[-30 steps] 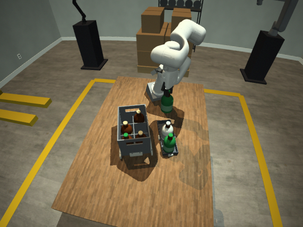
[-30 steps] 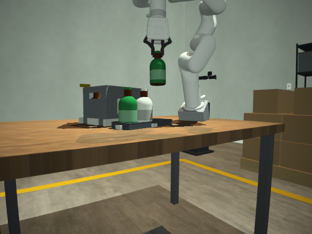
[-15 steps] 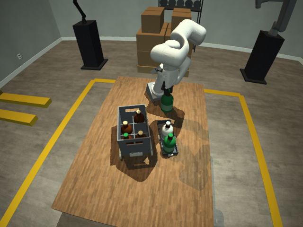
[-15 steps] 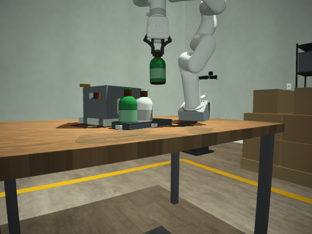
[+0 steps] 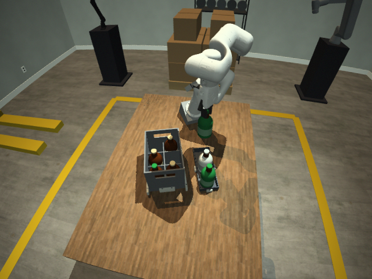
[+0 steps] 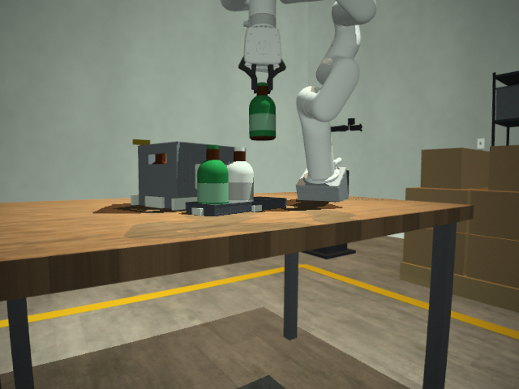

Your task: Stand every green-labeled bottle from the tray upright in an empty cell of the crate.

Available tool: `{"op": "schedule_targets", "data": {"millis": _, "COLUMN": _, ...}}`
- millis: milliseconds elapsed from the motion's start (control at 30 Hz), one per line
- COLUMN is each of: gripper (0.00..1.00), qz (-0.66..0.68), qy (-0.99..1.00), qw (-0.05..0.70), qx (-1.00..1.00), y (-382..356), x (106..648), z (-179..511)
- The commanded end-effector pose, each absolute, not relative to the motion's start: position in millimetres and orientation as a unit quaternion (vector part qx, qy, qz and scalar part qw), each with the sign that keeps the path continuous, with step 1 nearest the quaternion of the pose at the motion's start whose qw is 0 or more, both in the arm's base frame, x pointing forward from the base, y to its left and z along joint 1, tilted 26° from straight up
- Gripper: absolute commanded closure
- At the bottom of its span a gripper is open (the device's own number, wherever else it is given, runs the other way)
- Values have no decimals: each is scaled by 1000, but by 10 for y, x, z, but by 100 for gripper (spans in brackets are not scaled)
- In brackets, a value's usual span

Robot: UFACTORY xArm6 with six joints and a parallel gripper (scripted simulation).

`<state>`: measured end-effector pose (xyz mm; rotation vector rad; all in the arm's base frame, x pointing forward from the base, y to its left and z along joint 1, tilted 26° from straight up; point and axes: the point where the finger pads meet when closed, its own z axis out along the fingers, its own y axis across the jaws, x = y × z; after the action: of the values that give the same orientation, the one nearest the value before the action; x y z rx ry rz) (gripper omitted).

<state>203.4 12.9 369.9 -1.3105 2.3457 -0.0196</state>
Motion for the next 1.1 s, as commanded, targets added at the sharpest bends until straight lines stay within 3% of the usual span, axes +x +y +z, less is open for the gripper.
{"op": "schedule_targets", "data": {"millis": 0, "gripper": 100, "qz": -8, "qy": 850, "qw": 226, "qx": -475, "y": 128, "x": 2035, "z": 3708}}
{"op": "schedule_targets", "data": {"millis": 1067, "gripper": 100, "qz": -8, "qy": 850, "qw": 226, "qx": -475, "y": 61, "x": 2047, "z": 3698}}
